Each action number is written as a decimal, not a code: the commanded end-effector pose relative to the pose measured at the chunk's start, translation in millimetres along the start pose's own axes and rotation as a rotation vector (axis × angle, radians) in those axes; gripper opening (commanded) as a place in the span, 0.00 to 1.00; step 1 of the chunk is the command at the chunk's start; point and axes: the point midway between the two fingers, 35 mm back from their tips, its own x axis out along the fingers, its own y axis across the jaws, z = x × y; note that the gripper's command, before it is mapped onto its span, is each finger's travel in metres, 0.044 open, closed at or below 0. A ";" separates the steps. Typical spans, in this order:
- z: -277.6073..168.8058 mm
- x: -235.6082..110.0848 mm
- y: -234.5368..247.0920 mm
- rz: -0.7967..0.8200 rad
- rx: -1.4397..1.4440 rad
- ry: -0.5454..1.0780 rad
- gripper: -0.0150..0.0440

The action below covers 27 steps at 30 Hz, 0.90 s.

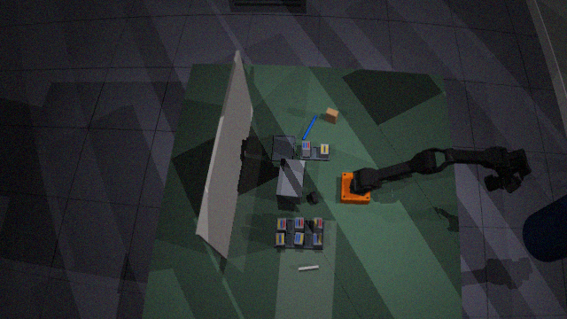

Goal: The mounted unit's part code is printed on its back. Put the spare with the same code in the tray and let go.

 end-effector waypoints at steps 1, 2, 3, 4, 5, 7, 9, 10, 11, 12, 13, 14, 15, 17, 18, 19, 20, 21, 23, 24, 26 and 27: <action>0.0 0.0 0.0 0.000 0.000 0.000 0.98; 0.0 0.0 0.0 0.000 0.000 0.000 1.00; 0.0 0.0 0.0 0.000 0.000 0.000 1.00; 0.0 0.0 0.0 0.000 0.000 0.000 1.00; 0.0 0.0 0.0 0.000 0.000 0.000 1.00; -3.0 -0.9 0.6 0.001 -0.006 0.004 1.00; -26.6 -8.2 4.5 0.005 -0.055 0.035 1.00; -44.3 -14.2 7.0 0.009 -0.093 0.057 1.00; -61.8 -20.6 9.1 0.013 -0.130 0.080 1.00; -79.2 -27.3 10.6 0.017 -0.168 0.103 1.00; -90.4 -31.8 11.4 0.020 -0.192 0.117 1.00; -102.6 -36.9 12.0 0.024 -0.219 0.133 1.00; -116.9 -43.2 12.5 0.028 -0.251 0.152 1.00; -148.9 -58.6 12.5 0.038 -0.323 0.194 1.00; -165.5 -67.2 11.9 0.045 -0.361 0.215 1.00; -181.9 -76.3 10.8 0.051 -0.399 0.237 1.00; -198.2 -85.7 9.3 0.058 -0.438 0.259 1.00; -214.2 -95.4 7.3 0.065 -0.477 0.281 1.00; -245.0 -115.5 2.1 0.080 -0.555 0.323 1.00; -259.9 -125.9 -1.2 0.088 -0.593 0.344 1.00; -288.4 -147.3 -9.0 0.104 -0.671 0.385 1.00; -300.5 -156.5 -12.7 0.114 -0.693 0.396 1.00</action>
